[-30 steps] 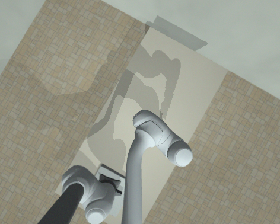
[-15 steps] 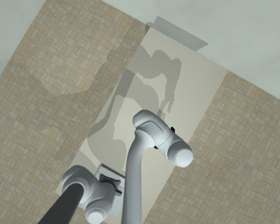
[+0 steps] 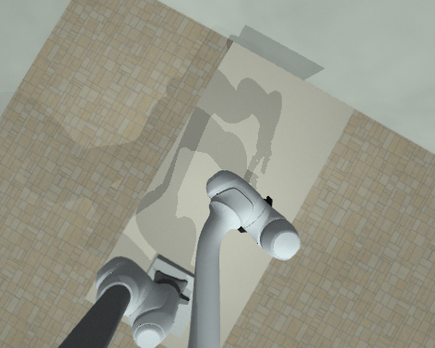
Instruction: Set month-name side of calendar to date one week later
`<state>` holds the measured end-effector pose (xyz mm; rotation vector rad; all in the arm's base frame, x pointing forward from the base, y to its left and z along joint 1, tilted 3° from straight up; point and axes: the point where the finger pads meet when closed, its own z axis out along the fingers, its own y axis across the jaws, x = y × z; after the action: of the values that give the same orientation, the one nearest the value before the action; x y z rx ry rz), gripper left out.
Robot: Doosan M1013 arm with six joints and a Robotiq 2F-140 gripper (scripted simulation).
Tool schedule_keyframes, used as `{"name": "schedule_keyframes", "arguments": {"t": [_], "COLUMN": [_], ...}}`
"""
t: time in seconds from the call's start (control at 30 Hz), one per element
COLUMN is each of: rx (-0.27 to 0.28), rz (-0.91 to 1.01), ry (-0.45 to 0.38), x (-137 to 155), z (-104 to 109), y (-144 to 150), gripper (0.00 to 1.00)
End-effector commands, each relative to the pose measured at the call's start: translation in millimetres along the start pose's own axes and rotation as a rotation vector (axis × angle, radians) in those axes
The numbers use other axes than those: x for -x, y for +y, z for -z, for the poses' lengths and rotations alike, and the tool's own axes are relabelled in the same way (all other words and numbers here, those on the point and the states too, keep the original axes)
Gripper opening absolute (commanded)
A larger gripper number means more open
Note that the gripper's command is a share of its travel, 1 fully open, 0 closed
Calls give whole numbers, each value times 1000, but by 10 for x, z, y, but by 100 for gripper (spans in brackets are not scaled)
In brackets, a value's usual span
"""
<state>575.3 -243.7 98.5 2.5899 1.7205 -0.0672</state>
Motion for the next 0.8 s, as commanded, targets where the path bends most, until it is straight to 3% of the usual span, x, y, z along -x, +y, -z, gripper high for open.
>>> {"name": "schedule_keyframes", "arguments": {"t": [0.0,0.37,0.47,0.53,0.77], "rx": [0,0,0,0,0], "rz": [55,557,558,721,967], "ry": [0,0,0,0,0], "x": [0,-1,-1,-2,-2], "z": [-2,-29,-30,-38,-52], "y": [0,0,0,-1,-1], "gripper": [100,100,100,100,100]}}
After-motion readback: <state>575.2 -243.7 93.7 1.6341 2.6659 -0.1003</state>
